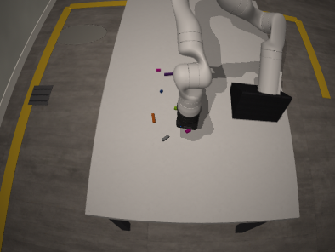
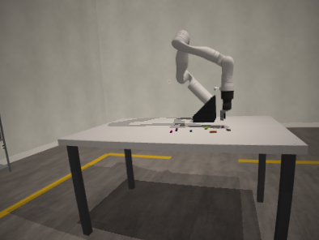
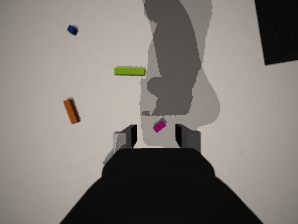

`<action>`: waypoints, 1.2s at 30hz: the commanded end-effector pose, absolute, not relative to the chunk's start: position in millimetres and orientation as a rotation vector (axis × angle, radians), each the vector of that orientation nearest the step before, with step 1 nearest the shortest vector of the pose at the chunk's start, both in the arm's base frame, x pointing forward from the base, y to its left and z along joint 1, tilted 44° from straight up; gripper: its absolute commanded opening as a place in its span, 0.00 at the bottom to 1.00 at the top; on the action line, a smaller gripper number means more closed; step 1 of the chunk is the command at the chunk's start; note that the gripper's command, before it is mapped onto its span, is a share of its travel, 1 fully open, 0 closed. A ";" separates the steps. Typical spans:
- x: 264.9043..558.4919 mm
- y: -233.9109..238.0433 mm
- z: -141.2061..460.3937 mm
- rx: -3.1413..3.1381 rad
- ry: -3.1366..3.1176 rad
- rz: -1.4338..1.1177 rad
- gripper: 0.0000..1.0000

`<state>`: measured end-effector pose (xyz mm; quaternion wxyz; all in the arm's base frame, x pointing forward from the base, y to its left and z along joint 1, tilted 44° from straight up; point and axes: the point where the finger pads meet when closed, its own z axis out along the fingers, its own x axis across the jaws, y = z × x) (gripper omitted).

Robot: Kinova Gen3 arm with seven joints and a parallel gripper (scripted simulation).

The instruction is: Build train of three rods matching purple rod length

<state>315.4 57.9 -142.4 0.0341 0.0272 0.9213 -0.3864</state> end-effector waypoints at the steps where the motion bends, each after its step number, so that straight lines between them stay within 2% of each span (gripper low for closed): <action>1: 326.7 55.1 -133.9 0.234 2.785 -1.153 1.00; 23: 378.7 18.4 -93.9 1.418 2.104 -0.834 1.00; 36: 408.4 2.5 -73.8 1.825 1.652 -0.621 1.00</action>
